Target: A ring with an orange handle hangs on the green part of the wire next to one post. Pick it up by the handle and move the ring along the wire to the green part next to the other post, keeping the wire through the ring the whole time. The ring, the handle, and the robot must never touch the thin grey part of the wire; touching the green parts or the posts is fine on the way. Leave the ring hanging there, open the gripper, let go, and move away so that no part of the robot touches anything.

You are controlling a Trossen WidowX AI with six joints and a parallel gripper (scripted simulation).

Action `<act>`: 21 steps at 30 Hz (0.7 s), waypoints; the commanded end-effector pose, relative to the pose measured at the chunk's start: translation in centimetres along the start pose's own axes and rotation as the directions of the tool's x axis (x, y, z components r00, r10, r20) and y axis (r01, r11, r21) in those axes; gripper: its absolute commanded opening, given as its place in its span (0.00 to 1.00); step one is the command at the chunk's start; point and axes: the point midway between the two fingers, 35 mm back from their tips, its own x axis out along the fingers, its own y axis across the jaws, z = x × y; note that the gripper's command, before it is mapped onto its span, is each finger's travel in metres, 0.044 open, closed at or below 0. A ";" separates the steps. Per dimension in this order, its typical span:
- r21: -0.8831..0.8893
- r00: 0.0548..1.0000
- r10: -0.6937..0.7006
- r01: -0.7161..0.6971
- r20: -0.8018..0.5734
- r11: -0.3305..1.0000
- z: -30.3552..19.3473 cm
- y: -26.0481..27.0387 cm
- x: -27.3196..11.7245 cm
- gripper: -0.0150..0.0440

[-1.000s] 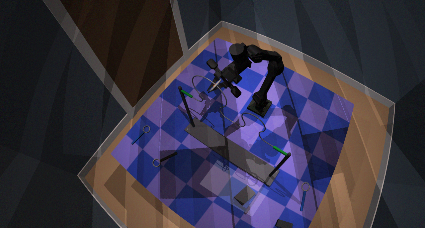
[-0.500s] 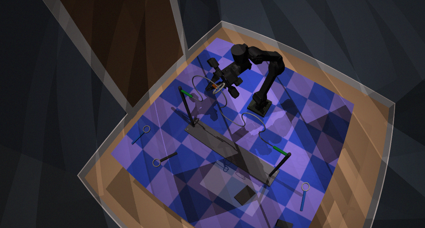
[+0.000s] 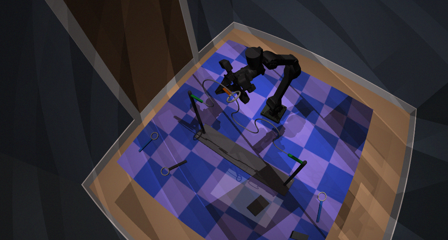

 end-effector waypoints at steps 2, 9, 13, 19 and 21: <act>-0.064 0.999 -0.034 0.034 0.009 0.997 0.0 -0.3 -0.1 0.00; -0.142 0.997 -0.069 0.071 0.023 0.987 0.1 -0.7 -0.1 0.00; -0.186 0.996 -0.088 0.093 0.032 0.978 0.1 -0.8 -0.1 0.00; -0.250 0.992 -0.116 0.124 0.047 0.960 0.1 -1.1 -0.1 0.00; -0.272 0.991 -0.125 0.135 0.053 0.953 0.2 -1.2 -0.1 0.00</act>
